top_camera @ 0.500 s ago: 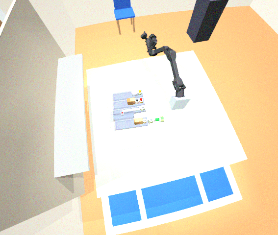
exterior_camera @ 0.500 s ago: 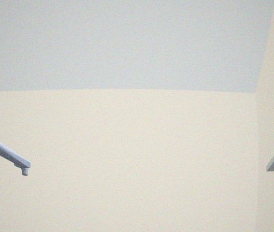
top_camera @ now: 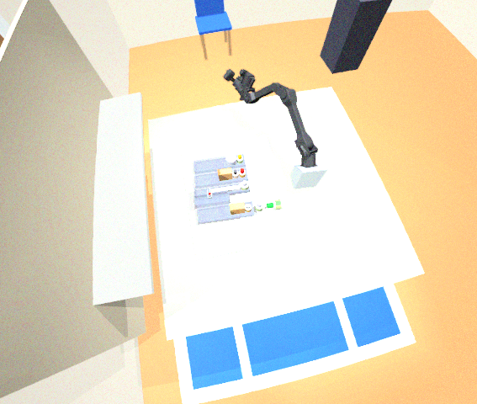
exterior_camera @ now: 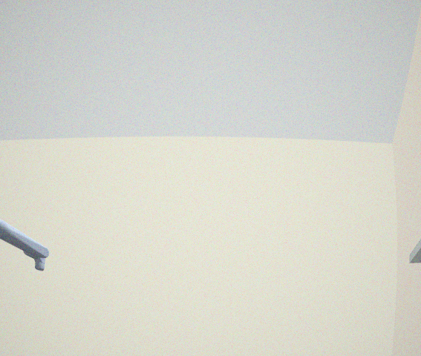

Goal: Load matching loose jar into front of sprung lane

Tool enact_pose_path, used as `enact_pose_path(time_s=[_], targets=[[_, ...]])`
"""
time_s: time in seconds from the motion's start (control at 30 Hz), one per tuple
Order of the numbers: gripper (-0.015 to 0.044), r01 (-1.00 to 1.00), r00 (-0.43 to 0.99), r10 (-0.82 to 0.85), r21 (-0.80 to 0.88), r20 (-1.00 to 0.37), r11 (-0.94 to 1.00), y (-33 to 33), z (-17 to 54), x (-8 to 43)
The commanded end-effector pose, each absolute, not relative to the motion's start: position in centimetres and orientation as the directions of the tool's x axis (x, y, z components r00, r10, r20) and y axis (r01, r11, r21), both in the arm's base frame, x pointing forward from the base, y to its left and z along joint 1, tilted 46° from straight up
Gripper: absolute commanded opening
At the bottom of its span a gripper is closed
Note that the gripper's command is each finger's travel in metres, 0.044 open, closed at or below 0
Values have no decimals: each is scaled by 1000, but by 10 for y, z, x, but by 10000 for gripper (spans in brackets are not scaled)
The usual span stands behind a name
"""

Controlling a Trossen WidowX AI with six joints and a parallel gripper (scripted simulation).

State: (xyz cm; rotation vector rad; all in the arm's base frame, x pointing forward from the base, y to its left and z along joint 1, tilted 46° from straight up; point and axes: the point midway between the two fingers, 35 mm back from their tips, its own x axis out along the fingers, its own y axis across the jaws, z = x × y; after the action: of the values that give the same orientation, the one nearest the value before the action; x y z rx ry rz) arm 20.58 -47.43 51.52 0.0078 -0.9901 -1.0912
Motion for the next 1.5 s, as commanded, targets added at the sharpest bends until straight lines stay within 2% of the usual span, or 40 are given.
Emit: enact_pose_path(time_s=[0.0,0.37,0.6,0.8,1.17,1.47], targets=[[440,737,158,-790,462,592,493,-481,486,238],[440,748,425,-874,454,235,485,-455,367,371],[440,762,557,-830,413,-25,499,-402,282,445],[440,776,615,-749,358,-248,519,-340,206,493],[440,780,561,-561,162,-608,605,-198,76,523],[440,737,463,-488,15,-740,676,-122,19,510]])
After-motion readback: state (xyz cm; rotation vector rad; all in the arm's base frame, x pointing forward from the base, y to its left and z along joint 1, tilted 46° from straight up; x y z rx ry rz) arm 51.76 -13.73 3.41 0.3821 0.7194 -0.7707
